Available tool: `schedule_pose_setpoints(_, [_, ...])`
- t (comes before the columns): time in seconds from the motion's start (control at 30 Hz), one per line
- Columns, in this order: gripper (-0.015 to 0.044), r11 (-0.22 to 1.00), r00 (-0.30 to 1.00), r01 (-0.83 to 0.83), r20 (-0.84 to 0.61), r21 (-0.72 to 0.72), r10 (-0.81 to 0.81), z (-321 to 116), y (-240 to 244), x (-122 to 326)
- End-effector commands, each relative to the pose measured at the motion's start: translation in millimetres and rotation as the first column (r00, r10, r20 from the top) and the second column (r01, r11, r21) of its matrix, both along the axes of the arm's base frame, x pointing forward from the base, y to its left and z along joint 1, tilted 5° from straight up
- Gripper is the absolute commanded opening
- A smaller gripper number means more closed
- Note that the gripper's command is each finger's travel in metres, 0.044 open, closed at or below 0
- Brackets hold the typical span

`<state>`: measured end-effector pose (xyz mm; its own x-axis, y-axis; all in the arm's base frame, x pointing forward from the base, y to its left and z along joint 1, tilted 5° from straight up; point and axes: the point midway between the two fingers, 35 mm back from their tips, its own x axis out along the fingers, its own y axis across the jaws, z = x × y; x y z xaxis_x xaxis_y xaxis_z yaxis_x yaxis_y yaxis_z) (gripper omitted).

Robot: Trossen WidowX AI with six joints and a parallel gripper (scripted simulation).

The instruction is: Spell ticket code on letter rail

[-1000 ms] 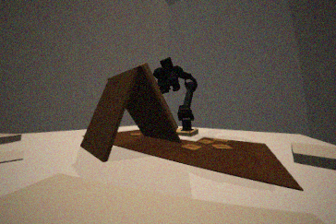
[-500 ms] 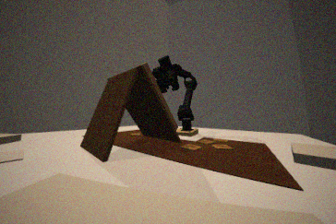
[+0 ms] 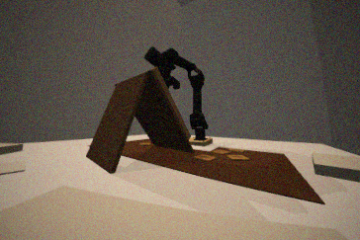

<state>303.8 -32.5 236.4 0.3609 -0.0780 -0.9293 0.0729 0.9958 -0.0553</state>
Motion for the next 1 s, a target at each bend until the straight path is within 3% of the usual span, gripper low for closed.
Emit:
schedule_pose_setpoints(0.0, [0.0000, 1.000, 0.996, 0.002, -0.094, 0.020, 0.000, -0.7, -4.4, 0.4])
schedule_pose_setpoints(0.97, [0.0000, 1.000, 0.996, 0.002, -0.093, 0.020, 0.000, -8.2, -4.2, 9.8])
